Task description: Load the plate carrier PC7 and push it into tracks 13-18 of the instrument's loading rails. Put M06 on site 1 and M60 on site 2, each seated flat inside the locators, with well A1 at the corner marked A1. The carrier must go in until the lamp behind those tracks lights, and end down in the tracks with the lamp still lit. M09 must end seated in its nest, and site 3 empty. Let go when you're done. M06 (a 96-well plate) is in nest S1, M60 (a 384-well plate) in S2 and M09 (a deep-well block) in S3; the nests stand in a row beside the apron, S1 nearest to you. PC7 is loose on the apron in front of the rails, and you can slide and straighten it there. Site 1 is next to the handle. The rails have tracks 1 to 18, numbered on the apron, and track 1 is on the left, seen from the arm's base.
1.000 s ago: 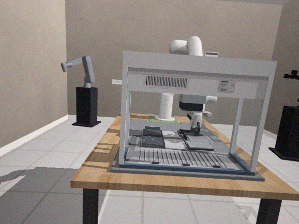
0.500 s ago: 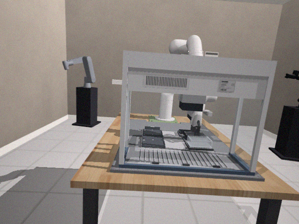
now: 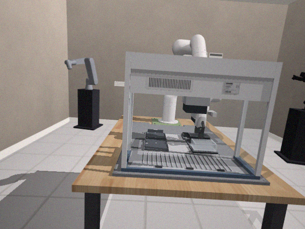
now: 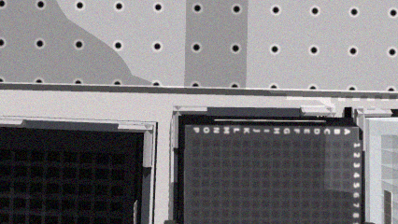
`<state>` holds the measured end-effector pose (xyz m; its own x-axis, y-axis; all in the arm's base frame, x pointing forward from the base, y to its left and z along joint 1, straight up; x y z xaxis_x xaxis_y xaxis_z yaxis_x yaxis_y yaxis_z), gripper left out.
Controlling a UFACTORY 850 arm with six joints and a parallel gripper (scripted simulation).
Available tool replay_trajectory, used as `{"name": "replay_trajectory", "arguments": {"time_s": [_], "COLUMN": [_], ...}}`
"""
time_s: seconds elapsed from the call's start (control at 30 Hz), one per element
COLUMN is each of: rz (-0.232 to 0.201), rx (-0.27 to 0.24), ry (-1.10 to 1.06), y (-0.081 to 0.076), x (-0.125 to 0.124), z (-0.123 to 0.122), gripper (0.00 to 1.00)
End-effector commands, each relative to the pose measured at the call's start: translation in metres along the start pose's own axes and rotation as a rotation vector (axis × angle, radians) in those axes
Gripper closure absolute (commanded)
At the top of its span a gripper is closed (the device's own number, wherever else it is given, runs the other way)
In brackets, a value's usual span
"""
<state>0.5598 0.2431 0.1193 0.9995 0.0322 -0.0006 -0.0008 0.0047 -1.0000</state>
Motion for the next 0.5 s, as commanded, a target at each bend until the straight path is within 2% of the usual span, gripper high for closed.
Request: {"name": "replay_trajectory", "arguments": {"time_s": [0.0, 0.47], "rz": [-0.002, -0.002], "rx": [0.001, 0.001], "ry": [0.000, 0.000], "y": [-0.005, -0.027], "x": [0.001, 0.001], "z": [0.000, 0.000], "gripper": [1.00, 1.00]}}
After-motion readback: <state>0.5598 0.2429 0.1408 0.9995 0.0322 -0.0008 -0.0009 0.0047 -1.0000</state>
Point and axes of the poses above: the point where the finger pads meet when closed, its own y axis out along the fingers, its own x axis across the jaws, z = x × y, the point moved 5 cm from there along -y, back along the fingers, and after that the axes turned 10 degrees about y, right-handed, at the moved point
